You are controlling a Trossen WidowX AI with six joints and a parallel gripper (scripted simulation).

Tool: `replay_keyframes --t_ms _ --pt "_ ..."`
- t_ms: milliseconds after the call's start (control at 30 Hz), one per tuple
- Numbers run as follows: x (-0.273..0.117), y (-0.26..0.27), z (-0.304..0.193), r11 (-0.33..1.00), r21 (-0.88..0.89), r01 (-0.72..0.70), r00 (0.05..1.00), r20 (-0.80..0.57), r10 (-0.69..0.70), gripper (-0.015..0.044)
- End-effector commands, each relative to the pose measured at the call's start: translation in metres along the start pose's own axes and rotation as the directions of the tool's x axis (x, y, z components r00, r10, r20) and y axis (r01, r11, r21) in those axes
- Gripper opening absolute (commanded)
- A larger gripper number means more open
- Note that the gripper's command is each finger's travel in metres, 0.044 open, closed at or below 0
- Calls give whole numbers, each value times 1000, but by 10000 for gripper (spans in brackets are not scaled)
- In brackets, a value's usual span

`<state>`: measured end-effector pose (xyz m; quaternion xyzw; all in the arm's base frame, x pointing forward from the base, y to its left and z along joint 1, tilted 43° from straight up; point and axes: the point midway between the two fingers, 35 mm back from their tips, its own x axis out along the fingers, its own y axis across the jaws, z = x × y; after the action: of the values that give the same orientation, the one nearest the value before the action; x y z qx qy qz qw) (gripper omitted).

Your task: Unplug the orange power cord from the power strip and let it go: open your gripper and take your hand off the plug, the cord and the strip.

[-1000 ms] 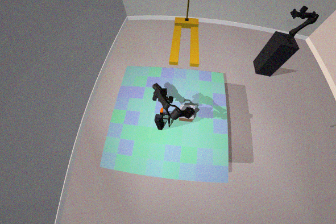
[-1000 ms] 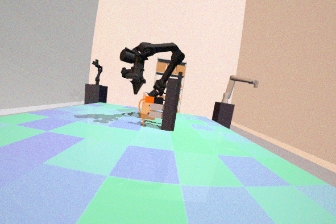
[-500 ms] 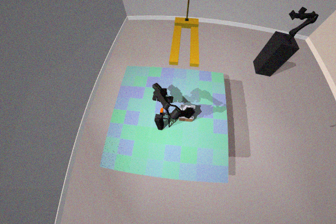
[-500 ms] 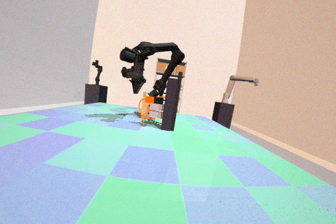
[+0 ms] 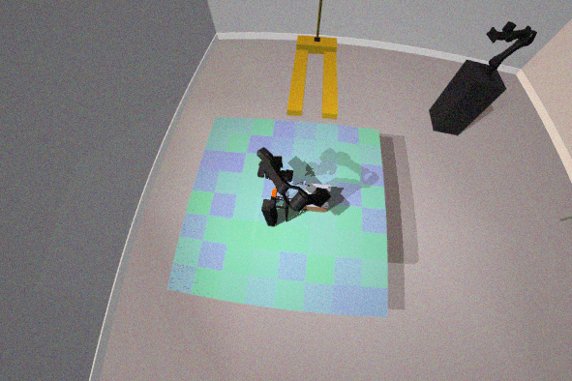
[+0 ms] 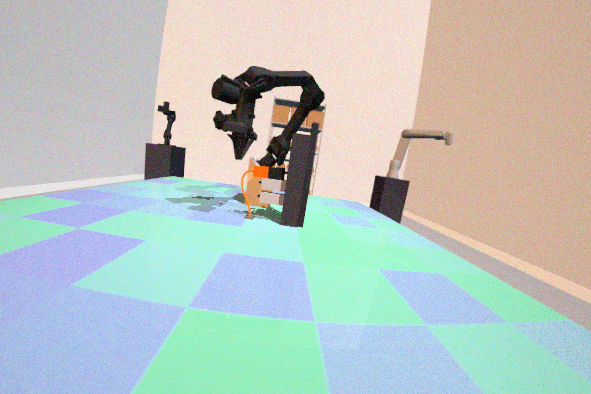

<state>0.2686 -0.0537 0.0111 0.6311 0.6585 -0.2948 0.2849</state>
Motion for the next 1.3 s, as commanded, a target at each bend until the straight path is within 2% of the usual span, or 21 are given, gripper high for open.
replay_keyframes --t_ms 0,1267 --pt "0 1 -8 1000 3 -1 1000 -3 1 160" --pt "0 -1 -70 1000 3 0 1000 -9 0 160"
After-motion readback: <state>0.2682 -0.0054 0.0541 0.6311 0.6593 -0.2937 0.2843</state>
